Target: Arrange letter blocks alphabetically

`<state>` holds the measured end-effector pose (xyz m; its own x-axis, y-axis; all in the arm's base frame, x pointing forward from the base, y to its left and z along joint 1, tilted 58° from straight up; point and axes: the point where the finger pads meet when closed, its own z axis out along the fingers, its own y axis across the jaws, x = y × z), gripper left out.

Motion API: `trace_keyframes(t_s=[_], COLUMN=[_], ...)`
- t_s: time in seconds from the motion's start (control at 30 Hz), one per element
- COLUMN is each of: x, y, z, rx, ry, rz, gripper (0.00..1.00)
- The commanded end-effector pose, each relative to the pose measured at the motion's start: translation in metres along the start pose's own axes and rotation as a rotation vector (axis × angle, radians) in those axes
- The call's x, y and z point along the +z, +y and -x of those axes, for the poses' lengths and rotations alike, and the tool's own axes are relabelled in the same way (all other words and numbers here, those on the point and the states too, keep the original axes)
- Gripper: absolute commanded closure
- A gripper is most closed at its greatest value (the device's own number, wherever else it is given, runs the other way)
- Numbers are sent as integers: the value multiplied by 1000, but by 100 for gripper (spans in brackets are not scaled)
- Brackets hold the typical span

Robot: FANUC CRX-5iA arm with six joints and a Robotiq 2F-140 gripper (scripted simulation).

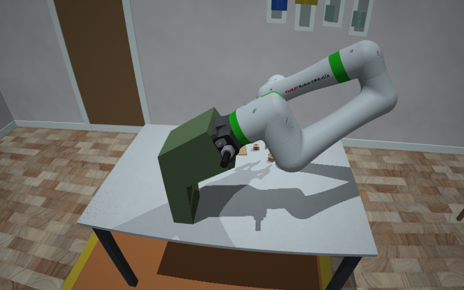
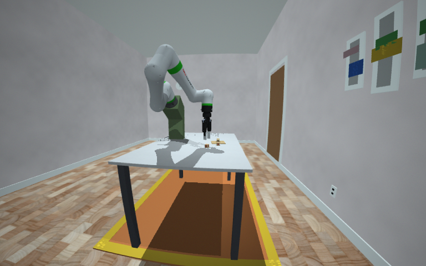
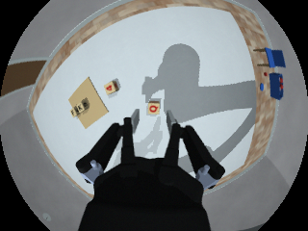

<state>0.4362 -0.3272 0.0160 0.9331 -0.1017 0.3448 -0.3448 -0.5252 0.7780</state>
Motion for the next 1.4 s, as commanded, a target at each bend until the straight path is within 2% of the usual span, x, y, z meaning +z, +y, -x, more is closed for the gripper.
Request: trace_keyframes(t_s=[0.0,0.57,1.37], x=[6,28,34], y=[0,1,1], z=[0,-1,-1], rx=[0,0,0], ry=[1,1,1], rz=[0,0,0], gripper=[60,60,60])
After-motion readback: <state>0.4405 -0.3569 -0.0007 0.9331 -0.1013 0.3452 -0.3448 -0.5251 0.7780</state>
